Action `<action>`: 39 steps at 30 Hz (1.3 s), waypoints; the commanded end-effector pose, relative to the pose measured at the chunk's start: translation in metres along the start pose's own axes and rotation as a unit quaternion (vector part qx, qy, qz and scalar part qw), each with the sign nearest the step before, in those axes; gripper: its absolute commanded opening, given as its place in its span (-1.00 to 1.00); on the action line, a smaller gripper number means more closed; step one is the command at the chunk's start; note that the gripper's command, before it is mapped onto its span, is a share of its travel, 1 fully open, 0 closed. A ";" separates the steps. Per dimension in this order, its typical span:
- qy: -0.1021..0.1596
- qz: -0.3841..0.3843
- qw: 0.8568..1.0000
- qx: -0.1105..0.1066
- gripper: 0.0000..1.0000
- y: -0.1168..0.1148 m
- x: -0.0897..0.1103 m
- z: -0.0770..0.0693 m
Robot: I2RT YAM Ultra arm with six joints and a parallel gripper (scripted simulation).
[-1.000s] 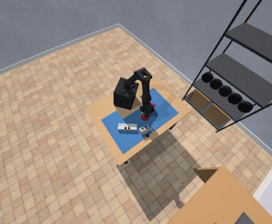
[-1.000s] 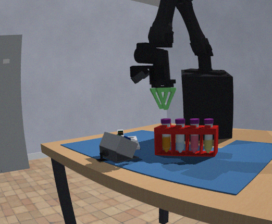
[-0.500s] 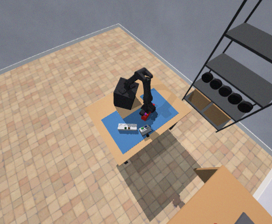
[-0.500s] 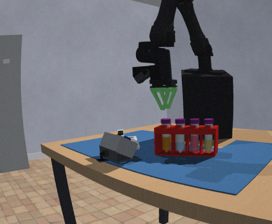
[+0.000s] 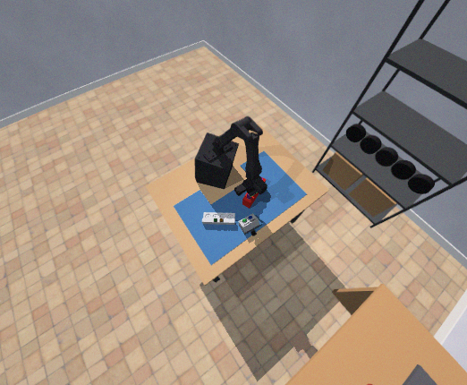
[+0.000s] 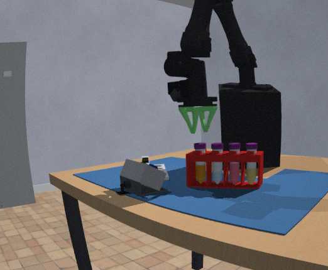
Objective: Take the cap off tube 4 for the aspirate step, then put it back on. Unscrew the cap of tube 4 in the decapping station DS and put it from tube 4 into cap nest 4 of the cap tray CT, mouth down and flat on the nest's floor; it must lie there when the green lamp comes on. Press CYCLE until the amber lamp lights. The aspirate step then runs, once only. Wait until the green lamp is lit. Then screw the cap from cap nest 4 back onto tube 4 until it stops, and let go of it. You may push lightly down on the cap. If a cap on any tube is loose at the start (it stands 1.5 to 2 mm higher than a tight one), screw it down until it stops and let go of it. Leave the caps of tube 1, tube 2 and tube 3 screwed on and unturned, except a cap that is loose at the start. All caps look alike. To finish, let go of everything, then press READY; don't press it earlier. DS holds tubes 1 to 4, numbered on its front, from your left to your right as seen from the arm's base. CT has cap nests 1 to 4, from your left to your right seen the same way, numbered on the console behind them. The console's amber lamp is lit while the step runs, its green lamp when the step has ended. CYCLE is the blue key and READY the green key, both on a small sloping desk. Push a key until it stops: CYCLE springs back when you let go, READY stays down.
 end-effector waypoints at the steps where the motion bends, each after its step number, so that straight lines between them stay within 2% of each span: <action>1: -0.002 0.013 1.000 -0.002 -0.02 0.001 -0.001 0.004; 11: -0.002 0.013 1.000 -0.002 -0.02 0.001 -0.001 0.031; 23: -0.002 0.013 1.000 -0.002 -0.02 0.000 -0.001 0.031; 39: -0.002 0.013 1.000 -0.002 -0.02 0.002 -0.001 0.038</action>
Point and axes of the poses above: the point where the finger pads meet when closed, its own z axis out along the fingers, its own y axis across the jaws, x = y × z, the point moved 6 cm from there along -z, back along the fingers, and after that the axes turned 6 degrees about z, right-handed, at the moved point
